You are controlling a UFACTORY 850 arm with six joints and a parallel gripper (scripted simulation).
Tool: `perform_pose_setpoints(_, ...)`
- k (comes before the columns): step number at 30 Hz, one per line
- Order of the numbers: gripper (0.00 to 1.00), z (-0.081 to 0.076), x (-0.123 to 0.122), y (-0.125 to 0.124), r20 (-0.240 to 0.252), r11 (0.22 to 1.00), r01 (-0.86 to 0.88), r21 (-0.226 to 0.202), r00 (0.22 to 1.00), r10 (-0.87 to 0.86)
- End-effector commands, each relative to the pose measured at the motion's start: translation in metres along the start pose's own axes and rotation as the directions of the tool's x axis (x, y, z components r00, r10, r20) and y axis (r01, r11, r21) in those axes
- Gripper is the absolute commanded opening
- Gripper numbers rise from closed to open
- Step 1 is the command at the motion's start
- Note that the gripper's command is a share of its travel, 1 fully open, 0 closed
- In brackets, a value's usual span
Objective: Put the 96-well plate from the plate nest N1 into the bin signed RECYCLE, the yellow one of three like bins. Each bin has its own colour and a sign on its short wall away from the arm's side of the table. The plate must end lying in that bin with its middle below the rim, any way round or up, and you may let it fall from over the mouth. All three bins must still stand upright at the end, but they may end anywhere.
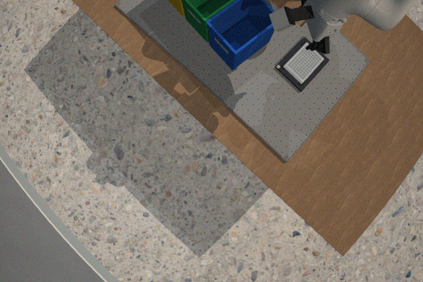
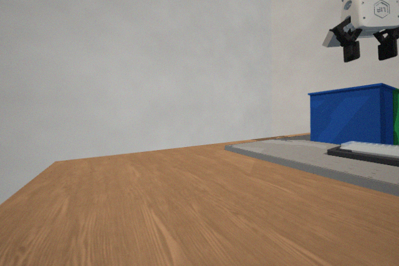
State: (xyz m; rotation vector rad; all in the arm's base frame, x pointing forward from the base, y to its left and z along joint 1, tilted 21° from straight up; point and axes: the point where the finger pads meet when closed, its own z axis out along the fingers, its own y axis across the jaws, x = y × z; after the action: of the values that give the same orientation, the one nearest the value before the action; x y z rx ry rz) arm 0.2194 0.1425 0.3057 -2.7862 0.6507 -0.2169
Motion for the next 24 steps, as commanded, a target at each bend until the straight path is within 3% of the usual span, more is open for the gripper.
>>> perform_pose_setpoints(1,1.00,-0.005,-0.016,-0.012,0.004,0.986,0.166,0.025,0.986,-0.166)
perform_pose_setpoints(7,1.00,-0.008,-0.029,-0.019,0.002,0.960,0.277,0.041,0.961,-0.278)
perform_pose_setpoints(15,1.00,-0.015,-0.052,-0.030,-0.011,0.855,0.513,0.078,0.858,-0.514)
perform_pose_setpoints(24,1.00,-0.015,-0.052,-0.030,-0.011,0.855,0.513,0.078,0.858,-0.514)
